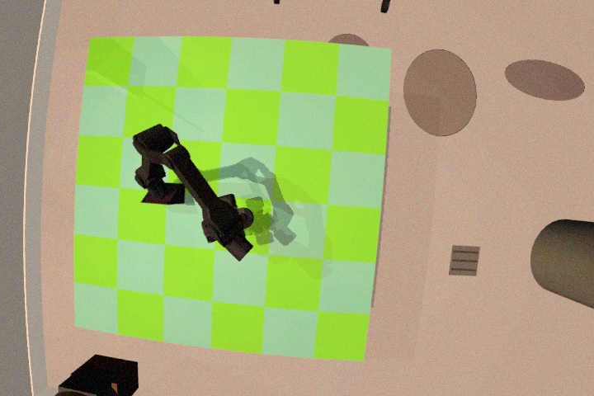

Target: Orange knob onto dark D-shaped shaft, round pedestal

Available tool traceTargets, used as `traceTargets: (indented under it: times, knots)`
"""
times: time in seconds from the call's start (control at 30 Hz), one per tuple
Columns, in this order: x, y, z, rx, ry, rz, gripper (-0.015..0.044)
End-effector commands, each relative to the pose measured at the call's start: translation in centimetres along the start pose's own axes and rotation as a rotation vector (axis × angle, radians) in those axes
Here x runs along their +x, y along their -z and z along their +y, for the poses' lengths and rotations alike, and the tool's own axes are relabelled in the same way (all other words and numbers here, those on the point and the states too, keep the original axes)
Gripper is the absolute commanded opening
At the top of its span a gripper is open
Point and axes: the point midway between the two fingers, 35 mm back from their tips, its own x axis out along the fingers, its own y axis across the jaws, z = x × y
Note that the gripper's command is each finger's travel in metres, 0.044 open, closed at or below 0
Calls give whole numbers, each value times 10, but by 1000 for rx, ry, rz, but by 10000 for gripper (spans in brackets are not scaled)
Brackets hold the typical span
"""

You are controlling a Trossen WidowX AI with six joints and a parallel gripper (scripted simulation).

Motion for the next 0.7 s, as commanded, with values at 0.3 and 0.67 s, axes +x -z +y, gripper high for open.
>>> traceTargets:
  times: [0.3, 0.67]
  knots:
    - [-2, 2, 0, 5, 1, 7, 0]
    - [-4, 2, 0, 204, 2, 7, 0]
